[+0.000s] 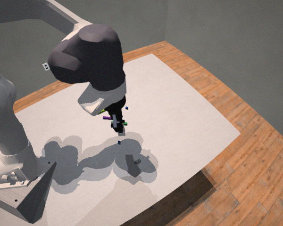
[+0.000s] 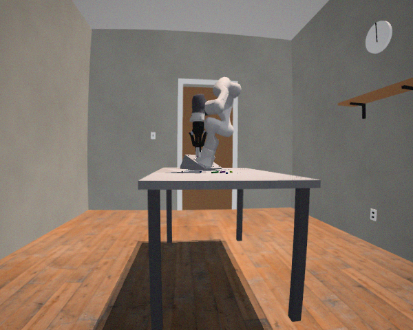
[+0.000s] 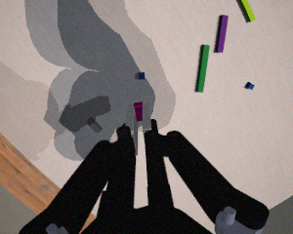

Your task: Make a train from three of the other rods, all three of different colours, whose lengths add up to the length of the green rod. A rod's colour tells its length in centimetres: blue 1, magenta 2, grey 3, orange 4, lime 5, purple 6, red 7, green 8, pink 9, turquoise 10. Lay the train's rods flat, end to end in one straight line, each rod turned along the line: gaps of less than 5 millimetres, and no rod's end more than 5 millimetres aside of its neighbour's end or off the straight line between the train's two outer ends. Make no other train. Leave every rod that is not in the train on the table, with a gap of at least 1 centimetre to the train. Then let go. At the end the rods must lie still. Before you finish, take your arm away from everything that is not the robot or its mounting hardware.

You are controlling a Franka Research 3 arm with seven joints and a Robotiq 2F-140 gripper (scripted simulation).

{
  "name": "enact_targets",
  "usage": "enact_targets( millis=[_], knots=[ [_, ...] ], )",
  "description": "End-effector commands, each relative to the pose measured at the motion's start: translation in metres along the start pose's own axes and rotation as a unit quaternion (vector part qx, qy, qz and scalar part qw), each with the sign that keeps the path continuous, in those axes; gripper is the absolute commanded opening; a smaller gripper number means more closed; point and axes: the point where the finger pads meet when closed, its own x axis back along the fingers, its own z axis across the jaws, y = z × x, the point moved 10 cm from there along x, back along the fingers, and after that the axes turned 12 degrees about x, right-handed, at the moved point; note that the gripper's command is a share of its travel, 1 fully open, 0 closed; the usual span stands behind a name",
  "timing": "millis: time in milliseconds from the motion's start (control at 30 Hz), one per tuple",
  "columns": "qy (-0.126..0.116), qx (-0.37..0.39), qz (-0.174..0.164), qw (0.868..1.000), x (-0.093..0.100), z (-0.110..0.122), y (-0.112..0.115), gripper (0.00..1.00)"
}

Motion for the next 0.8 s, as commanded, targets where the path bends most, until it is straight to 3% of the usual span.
enact_targets(
  millis=[0, 533, 767],
  knots=[
    [-0.004, -0.072, 0.003, 0.997, -0.001, 0.003, -0.002, 0.03],
    [-0.004, -0.075, 0.003, 0.997, -0.002, 0.004, -0.002, 0.03],
    [-0.005, -0.075, 0.003, 0.997, -0.015, 0.004, -0.002, 0.03]
  ],
)
